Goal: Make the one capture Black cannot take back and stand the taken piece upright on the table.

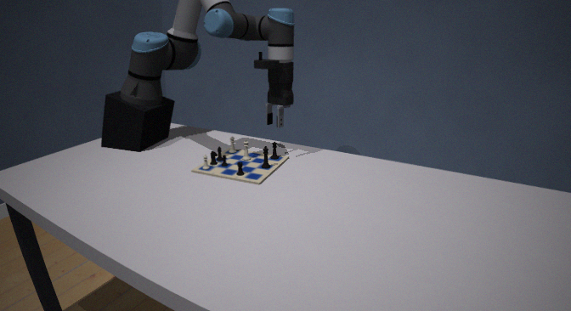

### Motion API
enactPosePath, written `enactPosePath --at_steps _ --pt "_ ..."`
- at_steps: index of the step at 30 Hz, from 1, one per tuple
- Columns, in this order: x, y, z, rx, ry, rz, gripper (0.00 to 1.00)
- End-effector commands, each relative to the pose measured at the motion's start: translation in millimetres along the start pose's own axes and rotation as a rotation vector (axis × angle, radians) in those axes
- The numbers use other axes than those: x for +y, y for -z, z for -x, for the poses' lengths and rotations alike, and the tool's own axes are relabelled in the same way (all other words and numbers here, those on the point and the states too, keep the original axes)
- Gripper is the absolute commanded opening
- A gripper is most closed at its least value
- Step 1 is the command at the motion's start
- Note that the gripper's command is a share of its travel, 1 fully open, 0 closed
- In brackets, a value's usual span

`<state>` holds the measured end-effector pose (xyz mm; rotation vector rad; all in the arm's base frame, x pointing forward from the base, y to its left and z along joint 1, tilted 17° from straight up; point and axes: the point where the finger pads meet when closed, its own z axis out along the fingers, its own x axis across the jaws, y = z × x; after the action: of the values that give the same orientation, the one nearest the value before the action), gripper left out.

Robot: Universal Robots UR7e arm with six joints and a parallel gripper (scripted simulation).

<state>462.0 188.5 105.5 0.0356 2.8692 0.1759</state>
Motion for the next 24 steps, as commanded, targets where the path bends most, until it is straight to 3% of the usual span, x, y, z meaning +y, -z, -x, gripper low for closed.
enactPosePath --at_steps 1,24 --pt "0.0 -6.6 0.4 -0.001 0.000 0.000 0.79" --pt "-0.4 -36.9 0.4 -0.001 0.000 0.000 0.79"
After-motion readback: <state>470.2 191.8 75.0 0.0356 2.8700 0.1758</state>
